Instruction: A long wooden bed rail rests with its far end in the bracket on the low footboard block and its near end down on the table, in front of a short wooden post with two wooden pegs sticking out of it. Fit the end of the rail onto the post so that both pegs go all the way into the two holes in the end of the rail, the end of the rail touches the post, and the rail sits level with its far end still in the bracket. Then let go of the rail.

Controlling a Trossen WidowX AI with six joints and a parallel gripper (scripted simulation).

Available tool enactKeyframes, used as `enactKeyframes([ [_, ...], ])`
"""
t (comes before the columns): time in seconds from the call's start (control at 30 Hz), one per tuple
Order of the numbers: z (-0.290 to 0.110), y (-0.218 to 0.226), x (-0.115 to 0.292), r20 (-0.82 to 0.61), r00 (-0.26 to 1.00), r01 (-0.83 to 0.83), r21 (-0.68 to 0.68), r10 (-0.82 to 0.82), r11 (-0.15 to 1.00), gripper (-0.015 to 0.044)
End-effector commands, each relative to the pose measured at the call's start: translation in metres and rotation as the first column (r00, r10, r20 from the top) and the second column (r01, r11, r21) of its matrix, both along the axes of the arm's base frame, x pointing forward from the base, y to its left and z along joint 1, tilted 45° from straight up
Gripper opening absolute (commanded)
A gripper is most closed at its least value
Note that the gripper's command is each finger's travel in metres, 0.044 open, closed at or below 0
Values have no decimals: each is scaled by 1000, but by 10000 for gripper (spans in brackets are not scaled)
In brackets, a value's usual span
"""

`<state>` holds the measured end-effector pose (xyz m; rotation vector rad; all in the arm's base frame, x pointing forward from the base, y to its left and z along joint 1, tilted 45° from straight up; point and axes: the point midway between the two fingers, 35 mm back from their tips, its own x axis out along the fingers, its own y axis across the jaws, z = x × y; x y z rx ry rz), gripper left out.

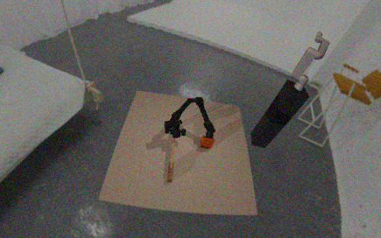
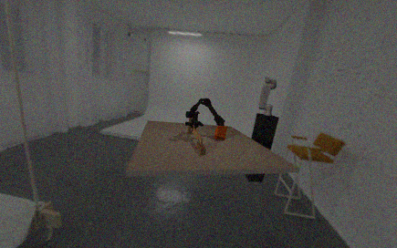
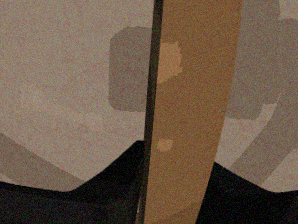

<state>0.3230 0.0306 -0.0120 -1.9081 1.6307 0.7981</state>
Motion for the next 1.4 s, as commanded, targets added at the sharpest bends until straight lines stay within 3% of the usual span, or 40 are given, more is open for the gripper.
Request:
enactKeyframes([
  [0.0, 2, 1, 1, 3, 1000, -8, 1, 8, 1000, 0],
  [1.37, -1, 4, 0, 3, 1000, -8, 1, 8, 1000, 0],
])
